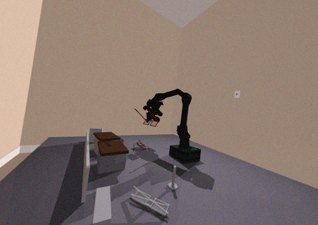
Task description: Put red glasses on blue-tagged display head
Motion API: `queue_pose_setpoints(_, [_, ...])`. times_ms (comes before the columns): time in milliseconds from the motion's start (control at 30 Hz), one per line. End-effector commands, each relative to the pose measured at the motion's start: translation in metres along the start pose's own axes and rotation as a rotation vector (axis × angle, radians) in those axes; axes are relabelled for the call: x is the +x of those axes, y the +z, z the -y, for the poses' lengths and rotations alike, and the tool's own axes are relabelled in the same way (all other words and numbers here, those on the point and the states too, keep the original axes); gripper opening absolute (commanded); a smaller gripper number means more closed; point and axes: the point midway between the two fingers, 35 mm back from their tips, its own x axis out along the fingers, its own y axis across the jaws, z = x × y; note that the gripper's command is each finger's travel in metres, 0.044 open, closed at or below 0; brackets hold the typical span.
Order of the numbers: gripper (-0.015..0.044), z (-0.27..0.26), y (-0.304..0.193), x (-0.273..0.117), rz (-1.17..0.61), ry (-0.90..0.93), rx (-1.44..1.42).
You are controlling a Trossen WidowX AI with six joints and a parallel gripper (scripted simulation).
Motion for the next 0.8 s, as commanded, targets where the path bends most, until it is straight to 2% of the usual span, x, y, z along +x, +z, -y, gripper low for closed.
queue_pose_setpoints(0, [0.0, -0.001, 0.0, 0.0, 0.001, 0.002, 0.004])
queue_pose_setpoints(467, [0.0, 0.0, 0.0, 0.001, 0.002, 0.004, 0.005])
queue_pose_setpoints(767, [0.0, 0.009, 0.018, 0.024, 0.059, 0.086, 0.066])
